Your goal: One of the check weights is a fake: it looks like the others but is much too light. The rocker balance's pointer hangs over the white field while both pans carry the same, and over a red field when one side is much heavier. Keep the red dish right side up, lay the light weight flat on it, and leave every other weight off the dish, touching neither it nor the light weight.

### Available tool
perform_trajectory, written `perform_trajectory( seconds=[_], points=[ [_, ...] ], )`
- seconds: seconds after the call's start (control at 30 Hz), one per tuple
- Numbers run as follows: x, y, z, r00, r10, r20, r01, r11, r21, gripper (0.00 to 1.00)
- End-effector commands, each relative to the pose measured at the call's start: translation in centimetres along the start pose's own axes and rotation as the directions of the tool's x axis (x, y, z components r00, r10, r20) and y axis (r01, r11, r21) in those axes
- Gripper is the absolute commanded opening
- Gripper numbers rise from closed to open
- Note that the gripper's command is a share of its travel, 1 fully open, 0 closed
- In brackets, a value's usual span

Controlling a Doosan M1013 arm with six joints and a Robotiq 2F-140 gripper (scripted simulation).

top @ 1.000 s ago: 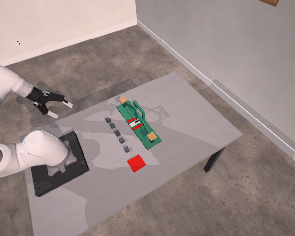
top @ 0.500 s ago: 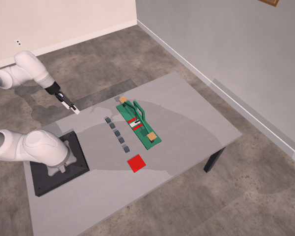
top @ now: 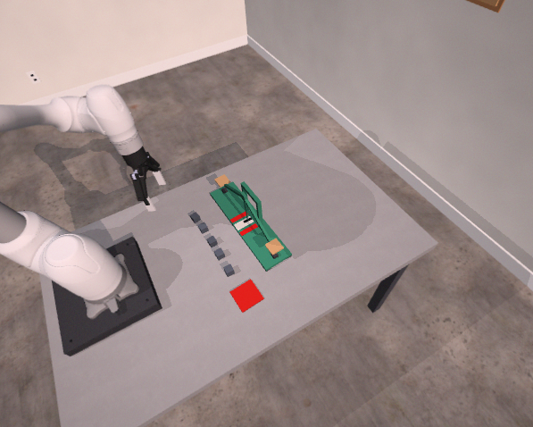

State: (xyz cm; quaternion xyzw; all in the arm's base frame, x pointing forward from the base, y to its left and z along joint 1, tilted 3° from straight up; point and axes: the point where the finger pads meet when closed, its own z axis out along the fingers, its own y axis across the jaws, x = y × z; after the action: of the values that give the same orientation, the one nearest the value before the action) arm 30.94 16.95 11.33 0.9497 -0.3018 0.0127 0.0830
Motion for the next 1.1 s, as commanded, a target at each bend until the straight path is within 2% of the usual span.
perform_trajectory(
  seconds=[0.0, 0.1, 0.23, 0.43, 0.67, 1.07],
  points=[
    [2.0, -0.6, 0.7, 0.975, 0.216, 0.046, -0.217, 0.976, 0.017, 1.00],
    [4.8, -1.0, 1.5, 0.910, 0.405, 0.088, -0.408, 0.913, 0.019, 1.00],
    [7.9, -1.2, 2.4, 0.788, 0.601, 0.134, -0.607, 0.794, 0.011, 1.00],
    [10.5, -1.0, 3.1, 0.669, 0.725, 0.165, -0.734, 0.679, -0.004, 1.00],
    [11.0, -1.0, 3.2, 0.641, 0.748, 0.171, -0.759, 0.652, -0.007, 1.00],
    [11.1, -1.0, 3.2, 0.640, 0.749, 0.171, -0.759, 0.651, -0.007, 1.00]
  ],
)
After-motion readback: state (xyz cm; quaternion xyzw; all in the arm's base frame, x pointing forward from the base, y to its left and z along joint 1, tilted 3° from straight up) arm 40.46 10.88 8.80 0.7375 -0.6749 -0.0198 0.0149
